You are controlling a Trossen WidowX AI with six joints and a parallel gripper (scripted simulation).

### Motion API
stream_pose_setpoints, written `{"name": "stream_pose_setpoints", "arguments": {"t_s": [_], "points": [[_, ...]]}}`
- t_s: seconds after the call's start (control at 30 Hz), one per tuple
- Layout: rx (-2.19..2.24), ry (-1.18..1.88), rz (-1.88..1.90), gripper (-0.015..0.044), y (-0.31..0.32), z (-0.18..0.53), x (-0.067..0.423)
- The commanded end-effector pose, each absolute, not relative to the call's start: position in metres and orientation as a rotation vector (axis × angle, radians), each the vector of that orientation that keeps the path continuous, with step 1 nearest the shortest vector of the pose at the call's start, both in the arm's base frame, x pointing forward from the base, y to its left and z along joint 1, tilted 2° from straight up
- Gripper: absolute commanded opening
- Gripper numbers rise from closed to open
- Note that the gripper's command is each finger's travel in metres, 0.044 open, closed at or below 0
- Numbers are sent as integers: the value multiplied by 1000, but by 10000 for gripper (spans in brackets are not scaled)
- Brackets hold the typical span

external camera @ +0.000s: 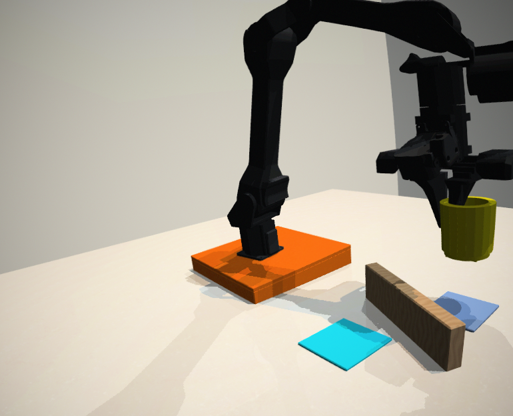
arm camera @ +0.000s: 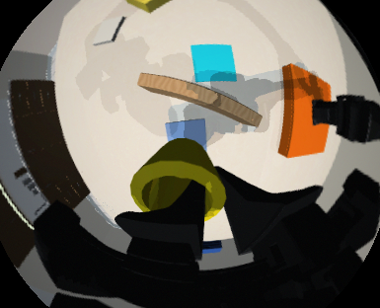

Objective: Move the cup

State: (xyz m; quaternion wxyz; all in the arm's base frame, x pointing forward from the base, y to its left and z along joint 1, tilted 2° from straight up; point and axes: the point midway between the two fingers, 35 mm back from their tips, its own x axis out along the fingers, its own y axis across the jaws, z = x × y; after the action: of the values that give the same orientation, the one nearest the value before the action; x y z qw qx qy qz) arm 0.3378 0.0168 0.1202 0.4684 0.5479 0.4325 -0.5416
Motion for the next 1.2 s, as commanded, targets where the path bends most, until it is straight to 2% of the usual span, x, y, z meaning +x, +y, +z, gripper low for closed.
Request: {"name": "stream_pose_setpoints", "arguments": {"t_s": [0.0, 0.47, 1.17], "points": [[1343, 1061, -1329, 0, 17, 119, 338], [1343, 1060, -1330, 0, 14, 120, 336], [1338, 1055, -1340, 0, -31, 123, 305]]}}
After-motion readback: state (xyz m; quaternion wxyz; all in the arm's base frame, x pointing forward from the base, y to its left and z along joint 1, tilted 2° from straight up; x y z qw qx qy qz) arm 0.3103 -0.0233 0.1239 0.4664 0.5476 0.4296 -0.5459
